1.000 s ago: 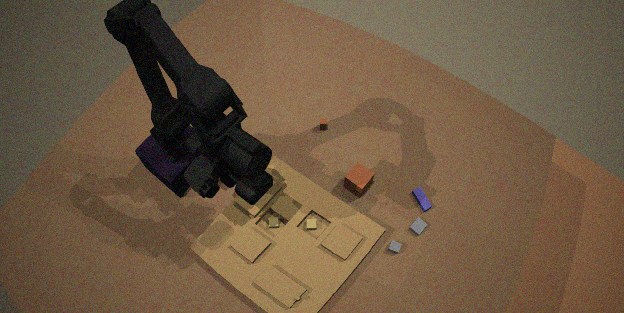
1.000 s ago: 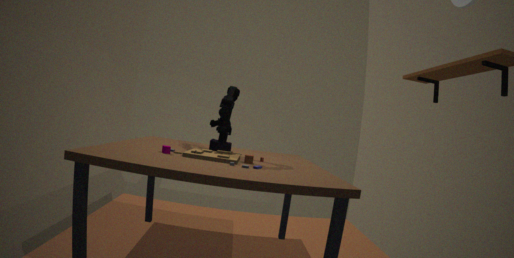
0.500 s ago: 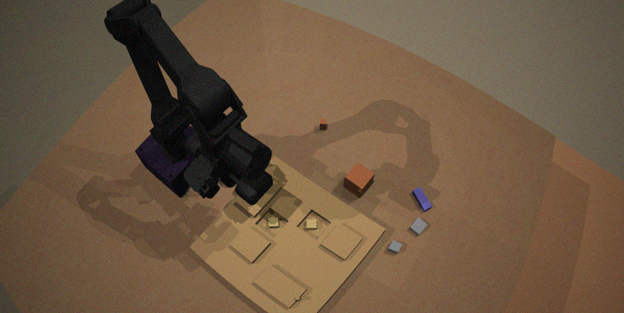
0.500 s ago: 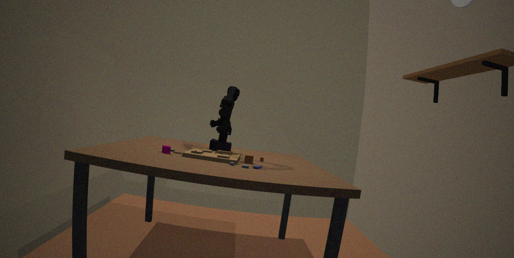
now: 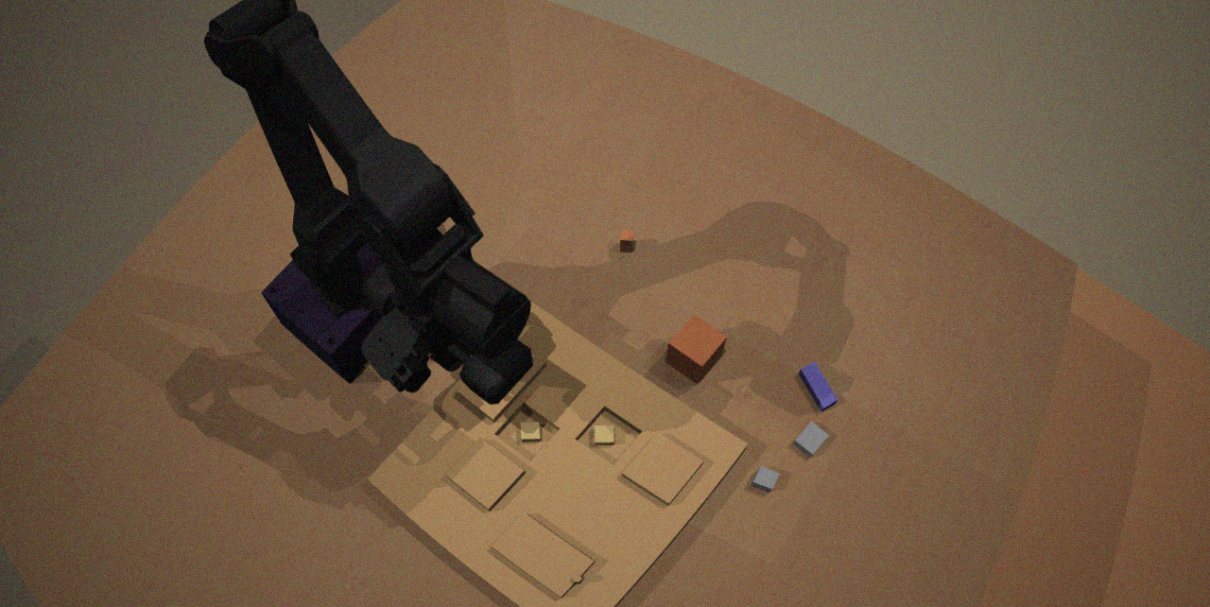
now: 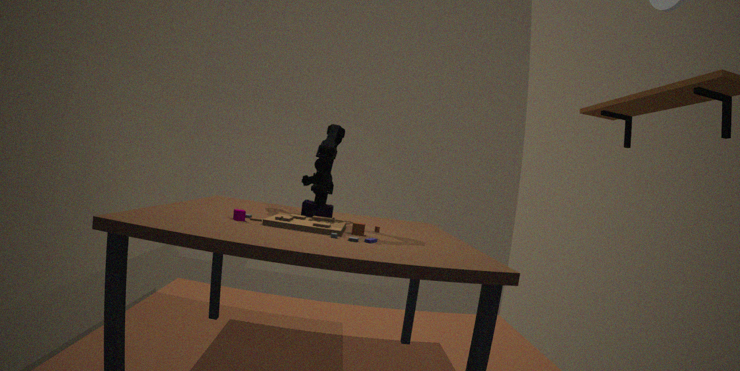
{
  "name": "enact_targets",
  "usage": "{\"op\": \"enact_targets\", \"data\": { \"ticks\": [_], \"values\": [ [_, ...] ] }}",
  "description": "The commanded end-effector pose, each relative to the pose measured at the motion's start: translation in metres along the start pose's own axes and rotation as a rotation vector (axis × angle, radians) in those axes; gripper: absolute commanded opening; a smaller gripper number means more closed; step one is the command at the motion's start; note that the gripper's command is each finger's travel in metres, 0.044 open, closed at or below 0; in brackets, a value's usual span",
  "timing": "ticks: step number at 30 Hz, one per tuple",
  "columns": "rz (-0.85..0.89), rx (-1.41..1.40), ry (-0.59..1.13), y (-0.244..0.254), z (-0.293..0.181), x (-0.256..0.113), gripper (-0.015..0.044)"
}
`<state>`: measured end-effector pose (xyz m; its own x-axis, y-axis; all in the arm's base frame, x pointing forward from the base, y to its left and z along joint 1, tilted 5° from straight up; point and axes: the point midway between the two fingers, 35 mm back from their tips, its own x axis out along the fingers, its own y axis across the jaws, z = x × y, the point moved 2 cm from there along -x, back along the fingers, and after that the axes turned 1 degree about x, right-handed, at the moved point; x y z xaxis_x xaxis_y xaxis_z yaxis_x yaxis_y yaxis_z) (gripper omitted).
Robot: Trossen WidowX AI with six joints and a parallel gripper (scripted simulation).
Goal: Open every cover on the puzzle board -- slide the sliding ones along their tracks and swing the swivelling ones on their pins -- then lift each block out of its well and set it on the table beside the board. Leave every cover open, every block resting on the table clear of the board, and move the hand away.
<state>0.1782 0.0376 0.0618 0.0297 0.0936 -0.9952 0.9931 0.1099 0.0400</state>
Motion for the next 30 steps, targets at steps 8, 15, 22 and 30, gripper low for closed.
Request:
{"op": "enact_targets", "data": {
  "ticks": [8, 15, 22, 30],
  "values": [
    [-0.009, 0.004, -0.005, -0.002, 0.001, 0.014, 0.0000],
    [-0.009, 0.004, -0.005, -0.002, 0.001, 0.021, 0.0000],
    [-0.009, 0.004, -0.005, -0.002, 0.001, 0.028, 0.0000],
    [-0.009, 0.004, -0.005, -0.003, 0.001, 0.035, 0.0000]
  ]
}}
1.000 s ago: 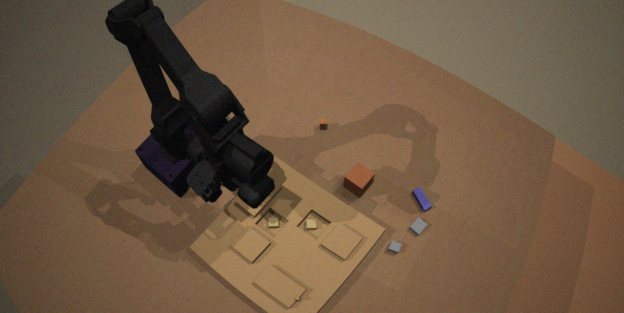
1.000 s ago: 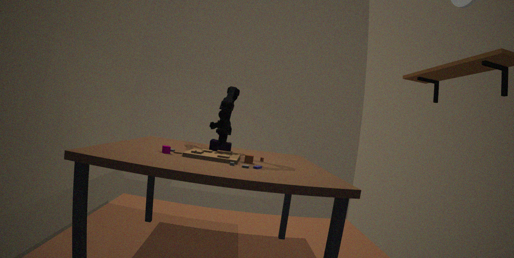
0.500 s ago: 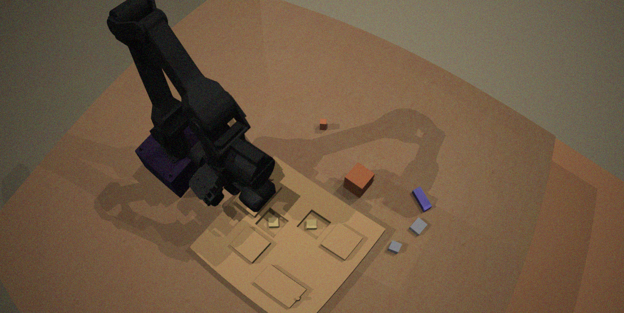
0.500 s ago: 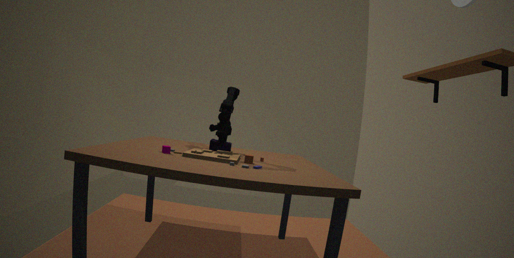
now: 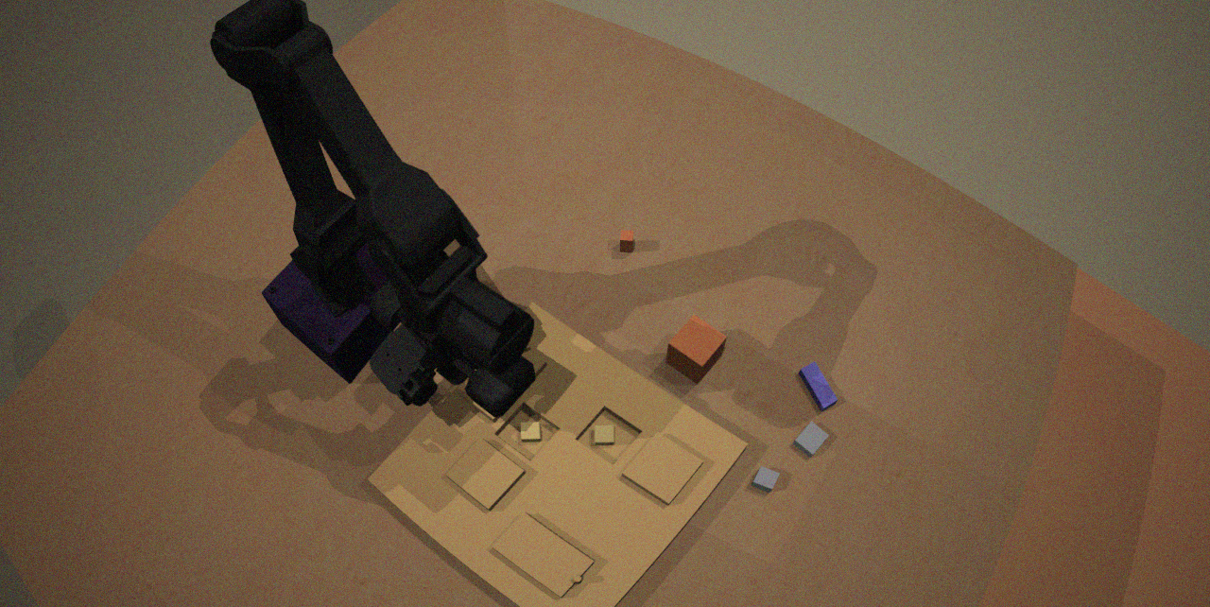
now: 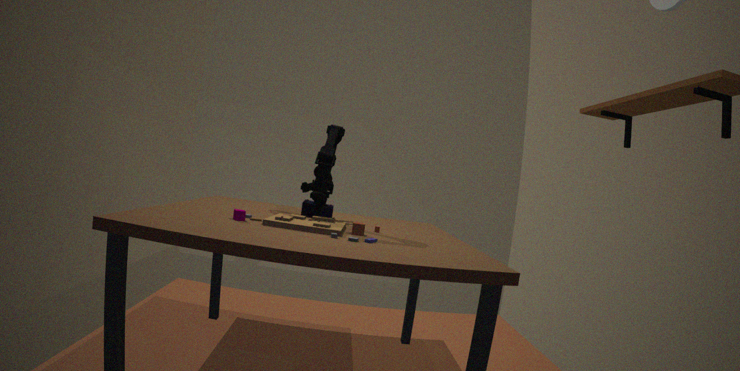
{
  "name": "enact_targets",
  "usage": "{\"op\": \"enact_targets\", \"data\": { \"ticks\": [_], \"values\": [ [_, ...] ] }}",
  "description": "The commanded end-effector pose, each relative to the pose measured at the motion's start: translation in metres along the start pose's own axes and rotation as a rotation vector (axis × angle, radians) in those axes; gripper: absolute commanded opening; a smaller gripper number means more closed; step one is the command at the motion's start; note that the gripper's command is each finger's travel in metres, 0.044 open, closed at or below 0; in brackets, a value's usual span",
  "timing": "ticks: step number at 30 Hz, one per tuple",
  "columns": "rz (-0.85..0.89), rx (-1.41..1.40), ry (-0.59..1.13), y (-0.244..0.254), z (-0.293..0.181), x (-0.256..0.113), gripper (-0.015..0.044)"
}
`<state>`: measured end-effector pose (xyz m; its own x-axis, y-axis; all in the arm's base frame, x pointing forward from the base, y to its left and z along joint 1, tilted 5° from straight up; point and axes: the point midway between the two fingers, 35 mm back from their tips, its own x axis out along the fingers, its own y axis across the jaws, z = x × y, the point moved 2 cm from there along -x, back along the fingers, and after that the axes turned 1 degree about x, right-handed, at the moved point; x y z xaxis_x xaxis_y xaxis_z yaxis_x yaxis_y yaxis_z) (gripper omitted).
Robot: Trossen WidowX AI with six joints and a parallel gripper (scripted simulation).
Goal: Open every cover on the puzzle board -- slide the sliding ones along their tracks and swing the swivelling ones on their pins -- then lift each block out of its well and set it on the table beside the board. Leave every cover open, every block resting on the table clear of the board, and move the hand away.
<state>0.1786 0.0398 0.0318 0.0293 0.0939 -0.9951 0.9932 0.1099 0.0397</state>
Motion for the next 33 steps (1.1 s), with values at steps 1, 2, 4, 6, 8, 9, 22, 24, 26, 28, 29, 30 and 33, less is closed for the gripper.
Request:
{"op": "enact_targets", "data": {
  "ticks": [1, 2, 4, 6, 8, 9, 22, 24, 26, 28, 29, 30, 33],
  "values": [
    [-0.009, 0.004, -0.005, -0.0028, 0.0009, 0.0063, 0.0000],
    [-0.009, 0.004, -0.005, -0.0030, 0.0009, 0.0073, 0.0000],
    [-0.009, 0.004, -0.005, -0.0033, 0.0010, 0.0092, 0.0000],
    [-0.009, 0.004, -0.005, -0.0036, 0.0010, 0.0111, 0.0000],
    [-0.009, 0.004, -0.005, -0.0039, 0.0010, 0.0130, 0.0000],
    [-0.009, 0.004, -0.005, -0.0041, 0.0011, 0.0139, 0.0000],
    [-0.009, 0.004, -0.005, -0.0046, 0.0011, 0.0162, 0.0000],
    [-0.009, 0.004, -0.005, -0.0046, 0.0011, 0.0162, 0.0000],
    [-0.009, 0.004, -0.005, -0.0046, 0.0011, 0.0162, 0.0000],
    [-0.009, 0.004, -0.005, -0.0046, 0.0011, 0.0162, 0.0000],
    [-0.009, 0.004, -0.005, -0.0046, 0.0011, 0.0162, 0.0000],
    [-0.009, 0.004, -0.005, -0.0046, 0.0011, 0.0162, 0.0000],
    [-0.009, 0.004, -0.005, -0.0046, 0.0011, 0.0162, 0.0000]
  ]
}}
